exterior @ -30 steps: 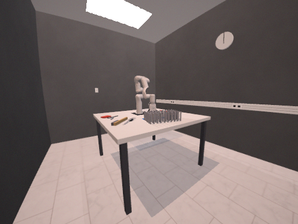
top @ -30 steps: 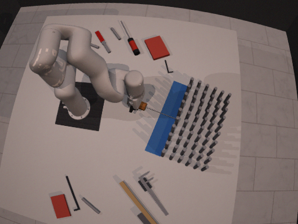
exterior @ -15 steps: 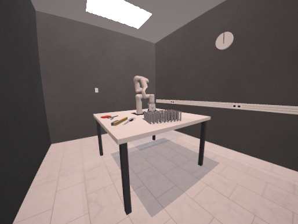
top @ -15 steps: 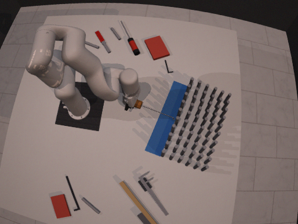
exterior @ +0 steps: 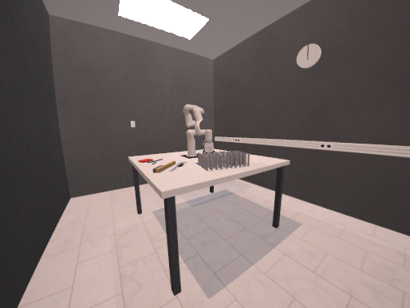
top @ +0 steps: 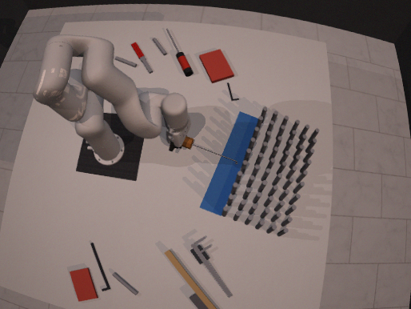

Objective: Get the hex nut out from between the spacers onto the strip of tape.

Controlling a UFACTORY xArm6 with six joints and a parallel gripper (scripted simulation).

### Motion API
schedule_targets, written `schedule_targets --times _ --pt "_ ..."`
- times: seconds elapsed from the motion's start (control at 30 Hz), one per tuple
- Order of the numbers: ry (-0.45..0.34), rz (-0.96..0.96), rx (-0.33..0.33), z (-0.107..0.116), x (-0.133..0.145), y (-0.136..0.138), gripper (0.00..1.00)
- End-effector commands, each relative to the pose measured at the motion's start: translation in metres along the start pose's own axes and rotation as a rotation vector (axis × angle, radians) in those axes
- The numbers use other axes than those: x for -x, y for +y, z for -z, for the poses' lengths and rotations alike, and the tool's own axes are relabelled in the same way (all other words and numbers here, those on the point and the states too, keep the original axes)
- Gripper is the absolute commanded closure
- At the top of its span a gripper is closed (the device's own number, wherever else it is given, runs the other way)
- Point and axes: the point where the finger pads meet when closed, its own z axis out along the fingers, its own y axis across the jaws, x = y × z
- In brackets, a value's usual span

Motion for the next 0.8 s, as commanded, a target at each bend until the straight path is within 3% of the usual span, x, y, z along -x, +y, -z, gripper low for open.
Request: schedule_targets --times 0.0,0.77 --pt "-0.003 0.0 0.002 0.0008 0.0001 0.0007 1.0" --pt "-0.002 0.0 0.002 0.0054 -0.0005 0.0007 1.0"
